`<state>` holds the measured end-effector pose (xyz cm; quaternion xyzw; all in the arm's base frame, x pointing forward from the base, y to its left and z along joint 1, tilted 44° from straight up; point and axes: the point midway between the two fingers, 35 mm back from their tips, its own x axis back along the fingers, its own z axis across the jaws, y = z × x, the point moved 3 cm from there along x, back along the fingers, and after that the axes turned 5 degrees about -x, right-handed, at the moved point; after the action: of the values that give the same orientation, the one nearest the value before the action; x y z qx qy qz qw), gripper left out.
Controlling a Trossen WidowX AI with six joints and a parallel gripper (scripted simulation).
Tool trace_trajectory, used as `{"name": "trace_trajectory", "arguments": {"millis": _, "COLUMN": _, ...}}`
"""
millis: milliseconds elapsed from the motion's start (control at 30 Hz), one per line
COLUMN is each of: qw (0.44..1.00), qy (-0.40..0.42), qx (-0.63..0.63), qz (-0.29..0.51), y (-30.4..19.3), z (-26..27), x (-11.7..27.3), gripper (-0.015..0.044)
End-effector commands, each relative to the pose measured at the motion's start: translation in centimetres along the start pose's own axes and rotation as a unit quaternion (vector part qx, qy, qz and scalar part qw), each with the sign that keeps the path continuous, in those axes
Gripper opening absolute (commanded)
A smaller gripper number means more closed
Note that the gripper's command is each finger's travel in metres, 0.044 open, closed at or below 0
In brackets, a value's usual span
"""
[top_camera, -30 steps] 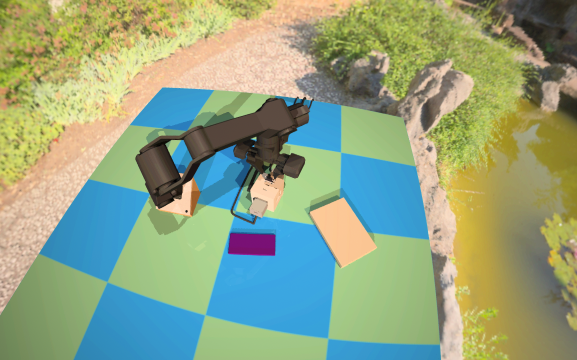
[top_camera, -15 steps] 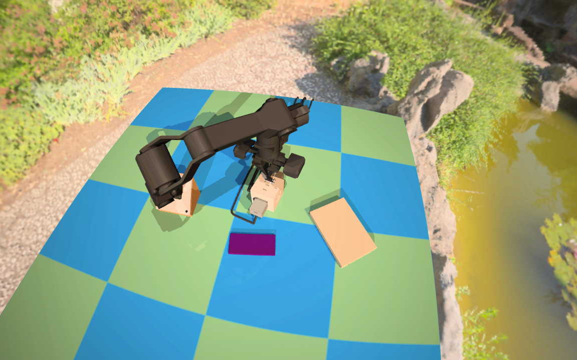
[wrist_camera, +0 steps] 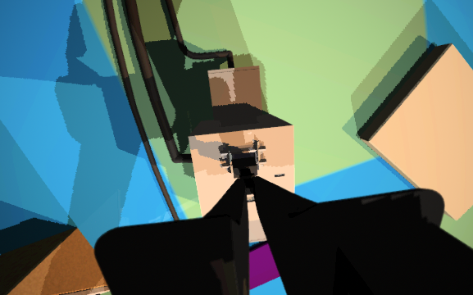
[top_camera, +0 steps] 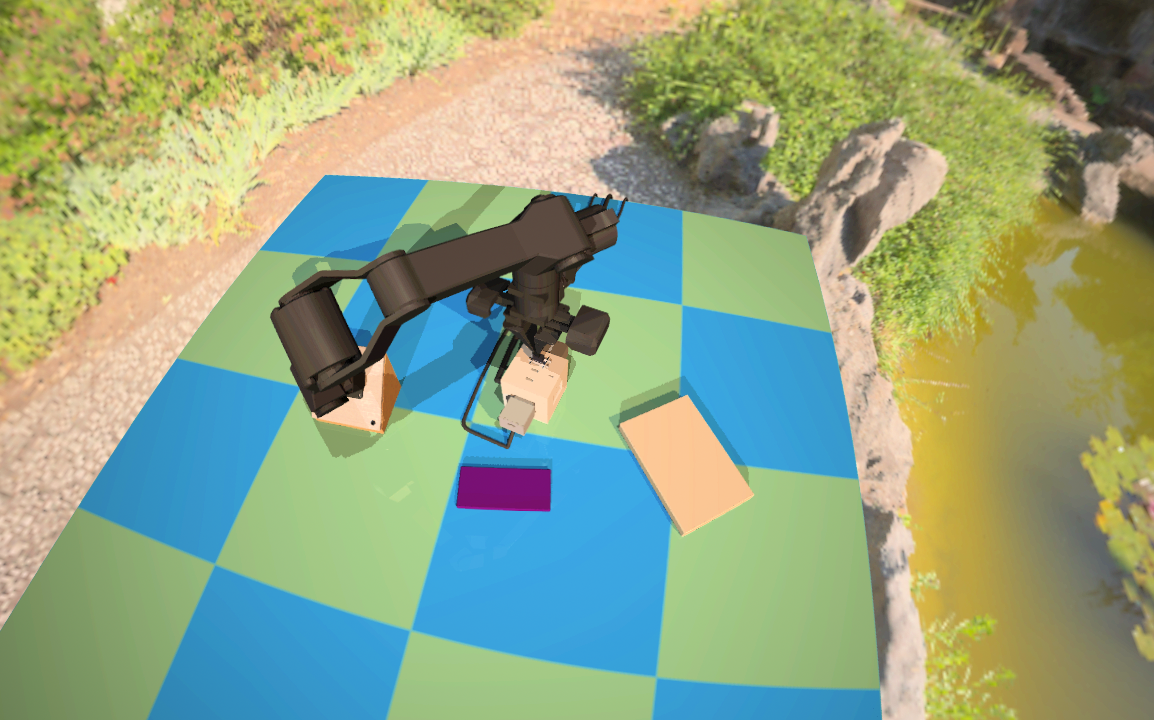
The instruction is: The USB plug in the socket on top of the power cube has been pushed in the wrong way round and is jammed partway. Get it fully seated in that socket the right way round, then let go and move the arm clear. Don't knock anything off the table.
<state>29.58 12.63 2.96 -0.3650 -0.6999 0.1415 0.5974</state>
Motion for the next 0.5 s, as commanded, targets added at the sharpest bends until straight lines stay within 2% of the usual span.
{"name": "trace_trajectory", "arguments": {"millis": 0, "qw": 1.000, "qy": 0.000, "qx": -0.003, "qz": -0.001, "y": 0.02, "z": -0.07, "x": 0.36, "gripper": 0.0000}}
{"name": "trace_trajectory", "arguments": {"millis": 467, "qw": 1.000, "qy": 0.001, "qx": -0.003, "qz": -0.001, "y": 0.03, "z": -0.07, "x": 1.29, "gripper": 0.0000}}
